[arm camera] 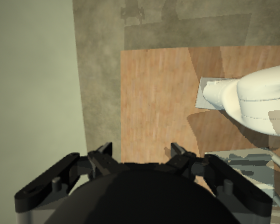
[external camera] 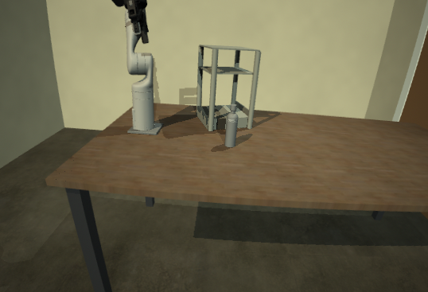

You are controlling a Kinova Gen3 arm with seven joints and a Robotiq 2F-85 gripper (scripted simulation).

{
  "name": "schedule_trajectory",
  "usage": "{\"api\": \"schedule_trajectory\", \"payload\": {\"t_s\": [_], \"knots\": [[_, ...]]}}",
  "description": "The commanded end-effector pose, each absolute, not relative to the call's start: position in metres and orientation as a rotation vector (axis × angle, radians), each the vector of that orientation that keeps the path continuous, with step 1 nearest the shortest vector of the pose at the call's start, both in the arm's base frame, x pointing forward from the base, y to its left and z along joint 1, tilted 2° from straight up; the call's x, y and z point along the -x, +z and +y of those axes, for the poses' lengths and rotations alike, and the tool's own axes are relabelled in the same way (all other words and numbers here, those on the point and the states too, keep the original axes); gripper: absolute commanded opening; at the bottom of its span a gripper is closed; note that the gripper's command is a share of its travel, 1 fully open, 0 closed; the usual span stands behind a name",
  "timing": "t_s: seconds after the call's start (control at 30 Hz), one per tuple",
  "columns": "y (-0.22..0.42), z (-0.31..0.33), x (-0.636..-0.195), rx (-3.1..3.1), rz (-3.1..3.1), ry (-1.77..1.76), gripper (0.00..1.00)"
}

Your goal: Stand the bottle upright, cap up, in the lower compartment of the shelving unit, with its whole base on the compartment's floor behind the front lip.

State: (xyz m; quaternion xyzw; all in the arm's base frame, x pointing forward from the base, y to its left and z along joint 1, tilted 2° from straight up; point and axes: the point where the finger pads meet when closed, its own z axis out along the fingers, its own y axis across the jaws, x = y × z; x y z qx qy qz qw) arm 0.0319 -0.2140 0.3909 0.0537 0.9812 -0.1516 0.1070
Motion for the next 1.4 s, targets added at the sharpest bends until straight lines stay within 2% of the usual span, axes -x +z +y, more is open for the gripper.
{"api": "schedule_trajectory", "payload": {"t_s": [0.0,0.43,0.87,0.93,1.37], "knots": [[0.407,-0.214,-0.030,-0.158,2.890,-0.464,1.00],[0.407,-0.228,-0.046,0.033,2.934,-0.448,1.00],[0.386,-0.261,-0.147,0.957,2.921,-0.298,1.00],[0.386,-0.261,-0.147,0.957,2.921,-0.298,1.00],[0.344,-0.247,-0.271,1.845,2.534,-0.118,1.00]]}}
